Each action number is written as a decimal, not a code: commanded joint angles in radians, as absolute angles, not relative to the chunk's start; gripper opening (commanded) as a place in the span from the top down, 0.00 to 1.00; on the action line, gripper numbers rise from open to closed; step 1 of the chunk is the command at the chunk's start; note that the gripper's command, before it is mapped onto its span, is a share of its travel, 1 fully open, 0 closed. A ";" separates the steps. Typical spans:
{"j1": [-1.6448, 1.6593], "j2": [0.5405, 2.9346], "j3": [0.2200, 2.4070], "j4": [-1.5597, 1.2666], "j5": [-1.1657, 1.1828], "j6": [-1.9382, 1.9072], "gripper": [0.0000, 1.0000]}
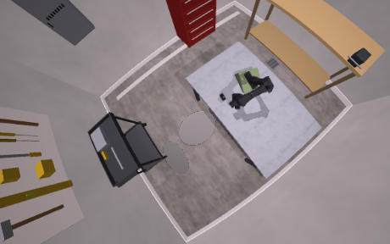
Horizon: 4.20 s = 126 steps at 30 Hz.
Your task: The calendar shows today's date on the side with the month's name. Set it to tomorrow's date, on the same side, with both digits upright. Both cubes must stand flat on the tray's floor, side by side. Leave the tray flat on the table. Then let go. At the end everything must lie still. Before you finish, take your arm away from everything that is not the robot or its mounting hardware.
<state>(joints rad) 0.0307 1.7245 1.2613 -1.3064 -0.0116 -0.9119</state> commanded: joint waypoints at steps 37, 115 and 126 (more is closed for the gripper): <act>-0.297 1.507 0.954 -0.990 -0.510 -1.207 0.74; -0.658 1.746 0.661 -0.744 -1.235 -1.690 0.74; -0.629 1.765 0.615 -0.599 -1.242 -1.605 0.74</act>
<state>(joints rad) -0.6296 1.7660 0.6167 -0.6479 -1.2247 -1.6325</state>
